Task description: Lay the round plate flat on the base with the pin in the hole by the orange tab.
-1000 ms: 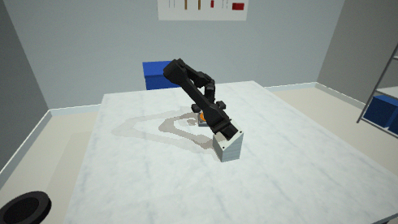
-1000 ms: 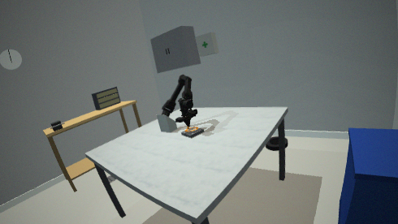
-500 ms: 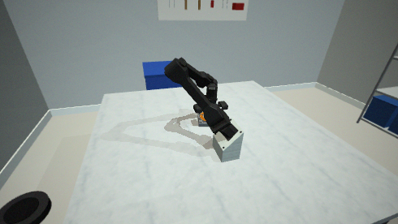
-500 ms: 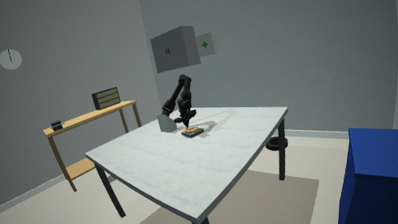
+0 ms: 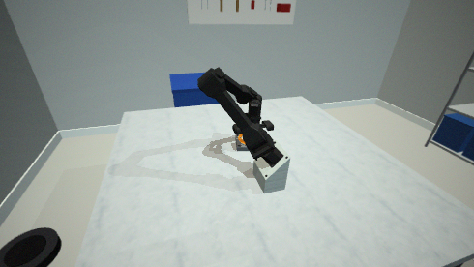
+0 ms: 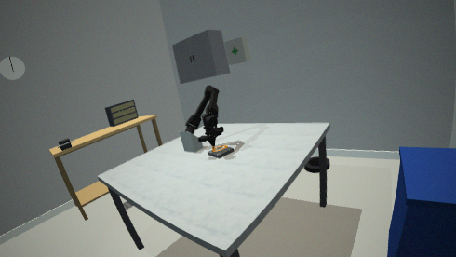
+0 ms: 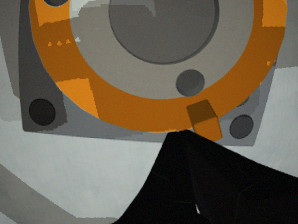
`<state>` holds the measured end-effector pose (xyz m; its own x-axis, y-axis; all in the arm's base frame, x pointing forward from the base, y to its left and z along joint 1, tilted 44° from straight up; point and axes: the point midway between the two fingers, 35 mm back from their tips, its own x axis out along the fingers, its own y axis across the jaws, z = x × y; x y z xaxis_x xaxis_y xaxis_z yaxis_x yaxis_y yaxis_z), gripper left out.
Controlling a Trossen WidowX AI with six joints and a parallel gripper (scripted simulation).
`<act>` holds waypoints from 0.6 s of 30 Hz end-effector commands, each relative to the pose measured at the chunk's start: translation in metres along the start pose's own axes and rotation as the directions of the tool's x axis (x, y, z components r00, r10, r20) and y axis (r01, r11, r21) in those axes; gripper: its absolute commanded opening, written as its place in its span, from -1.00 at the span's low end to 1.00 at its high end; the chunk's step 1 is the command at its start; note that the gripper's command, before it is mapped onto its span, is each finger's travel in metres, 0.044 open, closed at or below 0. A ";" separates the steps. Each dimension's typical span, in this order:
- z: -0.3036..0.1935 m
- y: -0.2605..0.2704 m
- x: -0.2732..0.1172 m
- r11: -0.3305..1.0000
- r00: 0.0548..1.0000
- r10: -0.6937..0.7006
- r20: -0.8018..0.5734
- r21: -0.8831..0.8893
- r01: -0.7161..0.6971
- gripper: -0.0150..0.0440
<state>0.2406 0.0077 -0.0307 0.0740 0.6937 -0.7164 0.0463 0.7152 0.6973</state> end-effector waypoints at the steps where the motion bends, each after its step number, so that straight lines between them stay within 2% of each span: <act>1: -0.001 -0.008 0.001 1.000 1.000 -0.007 -0.006 0.001 0.007 -0.49; 18: 0.006 -0.025 0.001 1.000 1.000 -0.007 -0.006 0.001 0.007 -0.49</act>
<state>0.2433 -0.0059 -0.0437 0.0711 0.6934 -0.7170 0.0505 0.7154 0.6969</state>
